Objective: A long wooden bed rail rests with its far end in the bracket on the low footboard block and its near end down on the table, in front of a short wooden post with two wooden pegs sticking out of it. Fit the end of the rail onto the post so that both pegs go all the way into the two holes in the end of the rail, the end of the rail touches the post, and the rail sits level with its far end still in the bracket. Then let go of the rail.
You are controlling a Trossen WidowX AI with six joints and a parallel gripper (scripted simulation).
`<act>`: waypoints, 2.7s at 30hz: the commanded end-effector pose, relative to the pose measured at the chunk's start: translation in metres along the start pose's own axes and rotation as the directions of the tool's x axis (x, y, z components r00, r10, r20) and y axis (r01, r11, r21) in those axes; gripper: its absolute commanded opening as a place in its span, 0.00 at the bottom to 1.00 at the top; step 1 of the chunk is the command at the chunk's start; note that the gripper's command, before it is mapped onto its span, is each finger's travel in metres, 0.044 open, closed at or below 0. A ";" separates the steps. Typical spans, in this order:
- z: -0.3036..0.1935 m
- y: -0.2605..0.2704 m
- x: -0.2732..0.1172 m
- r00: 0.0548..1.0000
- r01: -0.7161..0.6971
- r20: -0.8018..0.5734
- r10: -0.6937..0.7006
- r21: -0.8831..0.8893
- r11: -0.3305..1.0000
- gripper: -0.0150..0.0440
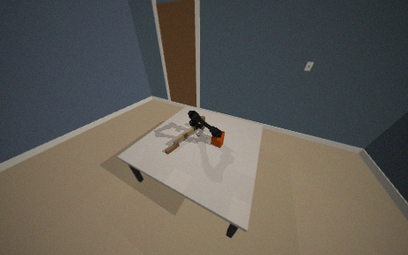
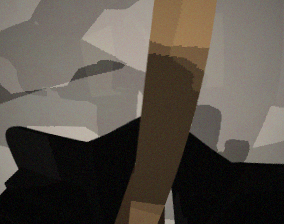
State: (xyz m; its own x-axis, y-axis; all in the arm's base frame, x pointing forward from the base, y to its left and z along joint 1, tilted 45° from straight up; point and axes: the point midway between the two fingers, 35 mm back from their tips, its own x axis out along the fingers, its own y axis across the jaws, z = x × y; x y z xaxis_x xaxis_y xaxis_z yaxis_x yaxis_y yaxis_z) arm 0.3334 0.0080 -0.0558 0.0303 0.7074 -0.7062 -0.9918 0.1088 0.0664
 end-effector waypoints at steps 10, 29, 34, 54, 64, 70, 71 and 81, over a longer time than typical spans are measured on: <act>0.000 0.000 -0.002 1.000 0.006 -0.012 -0.006 0.004 1.000 0.25; 0.003 0.000 0.000 1.000 0.006 -0.012 -0.006 0.004 1.000 0.25; 0.003 0.000 -0.001 1.000 0.006 -0.012 -0.006 0.004 1.000 0.25; -0.003 0.000 -0.003 1.000 0.006 -0.012 -0.006 0.004 1.000 0.25; -0.006 0.000 -0.003 1.000 0.006 -0.012 -0.006 0.004 1.000 0.25; -0.008 0.000 -0.003 1.000 0.006 -0.013 -0.006 0.004 1.000 0.25; -0.008 0.000 -0.003 1.000 0.006 -0.013 -0.006 0.004 1.000 0.25; -0.012 0.000 -0.002 1.000 0.006 -0.013 -0.006 0.004 1.000 0.25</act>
State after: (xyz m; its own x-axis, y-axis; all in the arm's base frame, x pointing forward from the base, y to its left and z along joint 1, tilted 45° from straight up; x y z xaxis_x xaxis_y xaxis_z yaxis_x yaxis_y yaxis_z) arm 0.3322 0.0014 -0.0615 0.0302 0.6997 -0.7138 -0.9915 0.1114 0.0672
